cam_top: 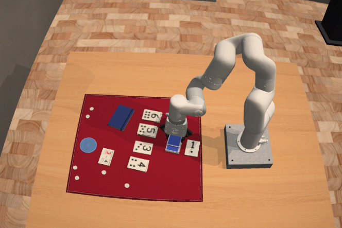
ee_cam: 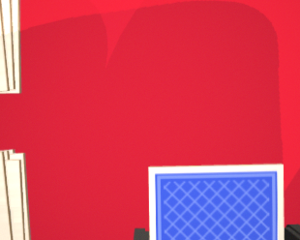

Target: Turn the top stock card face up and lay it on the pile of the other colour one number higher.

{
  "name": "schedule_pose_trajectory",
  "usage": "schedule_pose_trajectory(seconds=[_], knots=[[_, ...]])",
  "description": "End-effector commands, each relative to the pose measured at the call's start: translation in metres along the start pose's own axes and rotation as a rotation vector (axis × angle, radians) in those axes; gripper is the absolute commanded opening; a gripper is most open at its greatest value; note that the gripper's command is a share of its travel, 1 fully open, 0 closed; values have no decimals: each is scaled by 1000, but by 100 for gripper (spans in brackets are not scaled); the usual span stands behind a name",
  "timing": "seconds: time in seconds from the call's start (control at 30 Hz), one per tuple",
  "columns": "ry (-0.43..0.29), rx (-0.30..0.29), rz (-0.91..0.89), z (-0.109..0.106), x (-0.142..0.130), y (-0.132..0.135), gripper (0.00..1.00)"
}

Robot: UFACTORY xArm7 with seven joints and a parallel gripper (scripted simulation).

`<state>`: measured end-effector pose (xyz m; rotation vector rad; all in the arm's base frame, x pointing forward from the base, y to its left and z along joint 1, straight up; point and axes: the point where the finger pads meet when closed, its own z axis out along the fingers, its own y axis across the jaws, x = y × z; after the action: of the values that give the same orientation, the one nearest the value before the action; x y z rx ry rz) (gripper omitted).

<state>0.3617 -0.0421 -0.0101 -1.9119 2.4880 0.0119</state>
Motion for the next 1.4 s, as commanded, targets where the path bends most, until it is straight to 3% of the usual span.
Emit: schedule_pose_trajectory(seconds=[0.0, 1.17, 1.2, 1.37], knots=[[0, 3, 0, -1, 0, -1, 74], [0, 3, 0, 5, 0, -1, 74], [0, 3, 0, 5, 0, -1, 87], [0, 3, 0, 5, 0, -1, 87]])
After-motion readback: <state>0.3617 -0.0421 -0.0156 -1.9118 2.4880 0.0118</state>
